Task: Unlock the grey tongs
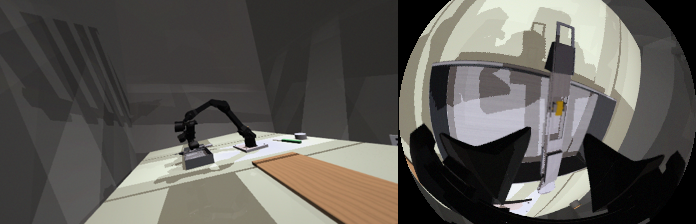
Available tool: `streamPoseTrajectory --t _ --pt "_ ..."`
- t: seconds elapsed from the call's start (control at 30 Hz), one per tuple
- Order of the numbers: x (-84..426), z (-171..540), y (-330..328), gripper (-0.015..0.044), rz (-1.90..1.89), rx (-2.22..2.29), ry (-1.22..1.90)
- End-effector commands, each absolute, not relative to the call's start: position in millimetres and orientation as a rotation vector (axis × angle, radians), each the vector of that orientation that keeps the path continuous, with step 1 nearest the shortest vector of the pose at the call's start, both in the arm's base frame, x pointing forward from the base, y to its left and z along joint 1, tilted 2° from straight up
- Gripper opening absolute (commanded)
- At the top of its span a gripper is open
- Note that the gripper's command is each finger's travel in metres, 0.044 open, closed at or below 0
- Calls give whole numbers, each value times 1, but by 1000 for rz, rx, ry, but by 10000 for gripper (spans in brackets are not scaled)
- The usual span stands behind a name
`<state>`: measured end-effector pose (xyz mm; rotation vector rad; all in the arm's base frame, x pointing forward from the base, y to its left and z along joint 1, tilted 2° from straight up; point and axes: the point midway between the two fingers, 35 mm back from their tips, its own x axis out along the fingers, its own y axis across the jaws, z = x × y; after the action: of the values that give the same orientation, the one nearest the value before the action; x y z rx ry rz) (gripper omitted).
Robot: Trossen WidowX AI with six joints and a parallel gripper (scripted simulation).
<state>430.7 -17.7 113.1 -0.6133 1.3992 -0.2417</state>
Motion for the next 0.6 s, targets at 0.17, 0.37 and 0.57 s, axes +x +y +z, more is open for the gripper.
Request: streamPoseTrajectory --t 0.17,0.37,0.57 --pt "432 97 -26 260 -241 -621 1409" --pt "434 89 -31 260 -241 -621 1409" --pt "435 81 -37 260 -241 -622 1409"
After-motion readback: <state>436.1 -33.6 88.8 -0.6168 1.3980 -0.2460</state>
